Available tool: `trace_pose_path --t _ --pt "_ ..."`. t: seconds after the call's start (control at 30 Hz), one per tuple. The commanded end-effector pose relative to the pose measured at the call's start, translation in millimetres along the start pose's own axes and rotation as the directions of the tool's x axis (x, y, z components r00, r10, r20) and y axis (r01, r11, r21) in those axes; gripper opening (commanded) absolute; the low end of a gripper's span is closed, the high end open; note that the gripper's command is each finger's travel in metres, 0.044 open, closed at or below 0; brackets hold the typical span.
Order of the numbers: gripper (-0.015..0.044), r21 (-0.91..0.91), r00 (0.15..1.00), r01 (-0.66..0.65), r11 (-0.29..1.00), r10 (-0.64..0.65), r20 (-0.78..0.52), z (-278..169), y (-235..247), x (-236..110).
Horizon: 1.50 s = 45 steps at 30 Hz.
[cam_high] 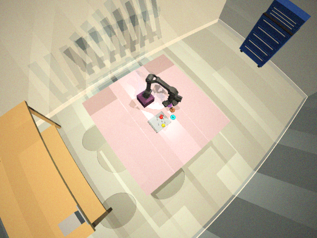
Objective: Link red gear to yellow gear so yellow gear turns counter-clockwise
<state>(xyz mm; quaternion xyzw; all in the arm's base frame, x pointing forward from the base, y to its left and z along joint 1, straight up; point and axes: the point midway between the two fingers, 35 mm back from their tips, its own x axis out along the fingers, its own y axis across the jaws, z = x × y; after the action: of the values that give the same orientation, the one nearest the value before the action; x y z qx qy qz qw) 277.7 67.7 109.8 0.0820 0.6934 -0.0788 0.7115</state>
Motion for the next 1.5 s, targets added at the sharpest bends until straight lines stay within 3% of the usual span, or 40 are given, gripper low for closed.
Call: trace_pose_path --t 0.0,1.47 --pt "0.0 0.006 1.0 0.0 1.0 0.0 -0.002 5 -6 3" --pt "0.0 0.016 1.0 0.002 1.0 -0.002 0.008 62 -89 43"
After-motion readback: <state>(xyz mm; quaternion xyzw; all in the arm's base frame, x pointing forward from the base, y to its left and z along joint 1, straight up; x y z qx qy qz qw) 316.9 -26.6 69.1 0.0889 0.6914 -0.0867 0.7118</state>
